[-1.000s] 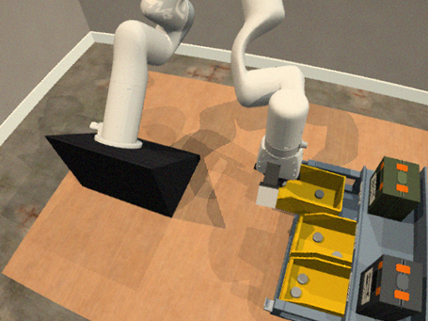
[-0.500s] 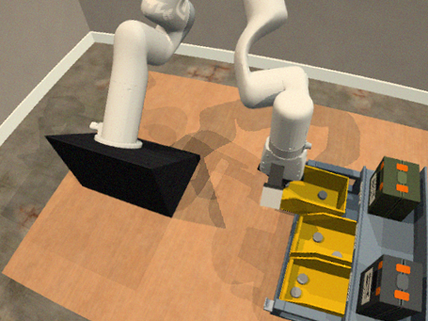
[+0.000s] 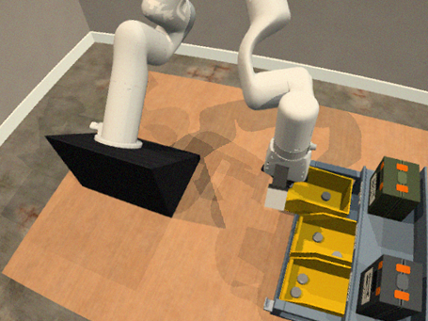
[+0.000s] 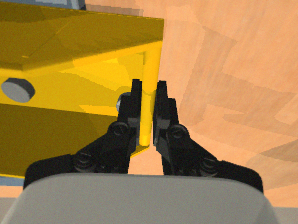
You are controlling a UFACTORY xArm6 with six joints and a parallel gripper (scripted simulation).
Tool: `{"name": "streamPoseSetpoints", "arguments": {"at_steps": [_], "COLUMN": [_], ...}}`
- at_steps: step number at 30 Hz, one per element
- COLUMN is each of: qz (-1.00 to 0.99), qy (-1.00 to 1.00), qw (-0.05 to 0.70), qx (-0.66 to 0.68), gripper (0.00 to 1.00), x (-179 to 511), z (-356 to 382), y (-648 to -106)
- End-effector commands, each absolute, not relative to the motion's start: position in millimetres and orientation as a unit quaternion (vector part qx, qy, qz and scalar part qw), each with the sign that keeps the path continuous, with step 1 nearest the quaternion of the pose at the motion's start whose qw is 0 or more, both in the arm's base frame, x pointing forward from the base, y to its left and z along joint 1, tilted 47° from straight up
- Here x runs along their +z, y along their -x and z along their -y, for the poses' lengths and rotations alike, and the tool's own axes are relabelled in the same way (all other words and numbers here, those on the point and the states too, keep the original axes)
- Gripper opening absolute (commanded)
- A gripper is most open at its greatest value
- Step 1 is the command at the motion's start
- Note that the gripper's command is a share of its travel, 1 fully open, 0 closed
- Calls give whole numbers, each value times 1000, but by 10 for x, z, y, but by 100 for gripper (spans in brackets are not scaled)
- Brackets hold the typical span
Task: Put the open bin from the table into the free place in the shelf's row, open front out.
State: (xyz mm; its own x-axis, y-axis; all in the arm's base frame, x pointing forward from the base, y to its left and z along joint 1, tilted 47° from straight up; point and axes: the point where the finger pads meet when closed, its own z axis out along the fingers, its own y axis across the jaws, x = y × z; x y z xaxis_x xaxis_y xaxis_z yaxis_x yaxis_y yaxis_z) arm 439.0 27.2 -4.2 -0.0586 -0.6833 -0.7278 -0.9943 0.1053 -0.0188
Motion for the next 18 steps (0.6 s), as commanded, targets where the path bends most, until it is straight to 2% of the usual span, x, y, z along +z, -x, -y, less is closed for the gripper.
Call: {"name": "streamPoseSetpoints", "arguments": {"at_steps": [1,18], "qz": [-680,-680], "qy": [617,617], "qw": [301,301], "qx": [257,257], "gripper": [0,0], "x": [-33,-31], "z": [-261,-251], "y": [-4403,-4501]}}
